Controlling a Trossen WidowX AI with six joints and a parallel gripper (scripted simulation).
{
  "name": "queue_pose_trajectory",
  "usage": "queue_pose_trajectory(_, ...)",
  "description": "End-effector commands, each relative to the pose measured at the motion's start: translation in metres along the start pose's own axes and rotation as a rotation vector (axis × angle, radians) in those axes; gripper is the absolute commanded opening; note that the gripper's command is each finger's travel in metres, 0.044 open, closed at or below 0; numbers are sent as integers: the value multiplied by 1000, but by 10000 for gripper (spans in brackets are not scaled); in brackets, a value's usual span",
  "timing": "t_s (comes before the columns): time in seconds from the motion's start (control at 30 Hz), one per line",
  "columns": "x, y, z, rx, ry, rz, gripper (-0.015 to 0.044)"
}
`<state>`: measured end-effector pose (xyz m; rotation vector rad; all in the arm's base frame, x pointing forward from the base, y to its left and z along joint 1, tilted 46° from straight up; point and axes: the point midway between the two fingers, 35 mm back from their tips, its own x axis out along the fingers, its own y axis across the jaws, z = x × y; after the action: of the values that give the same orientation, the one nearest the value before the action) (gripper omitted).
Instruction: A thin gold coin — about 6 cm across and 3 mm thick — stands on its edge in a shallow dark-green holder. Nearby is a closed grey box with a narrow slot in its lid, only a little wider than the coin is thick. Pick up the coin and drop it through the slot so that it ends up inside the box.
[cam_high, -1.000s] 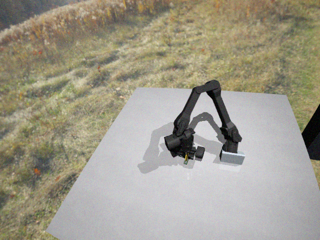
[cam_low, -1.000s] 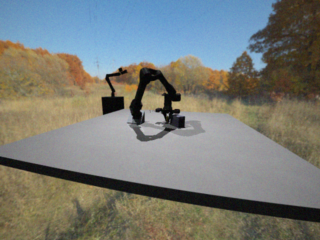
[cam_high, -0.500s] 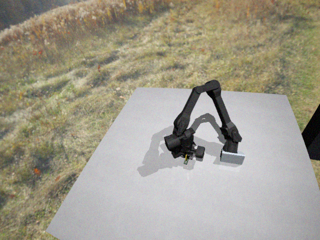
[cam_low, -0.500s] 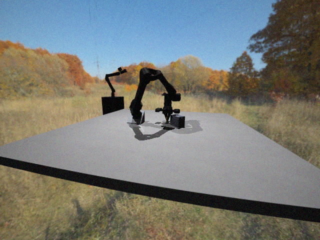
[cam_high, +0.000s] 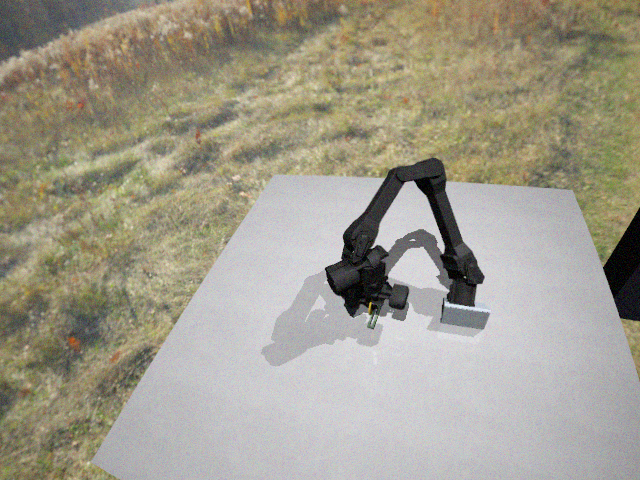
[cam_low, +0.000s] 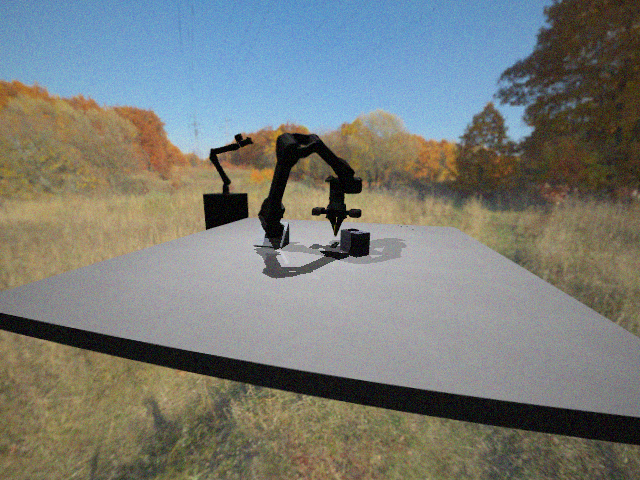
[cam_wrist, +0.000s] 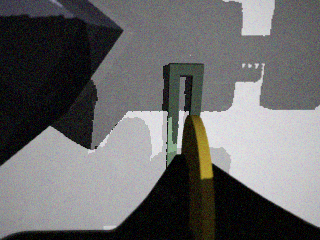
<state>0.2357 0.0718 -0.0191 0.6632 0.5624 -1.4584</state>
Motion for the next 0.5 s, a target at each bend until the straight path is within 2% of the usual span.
queue_pose_trajectory(0.0,-11,1,-1,5,7,1,0)
queue_pose_trajectory(0.47,-47,-2,0,5,5,0,0)
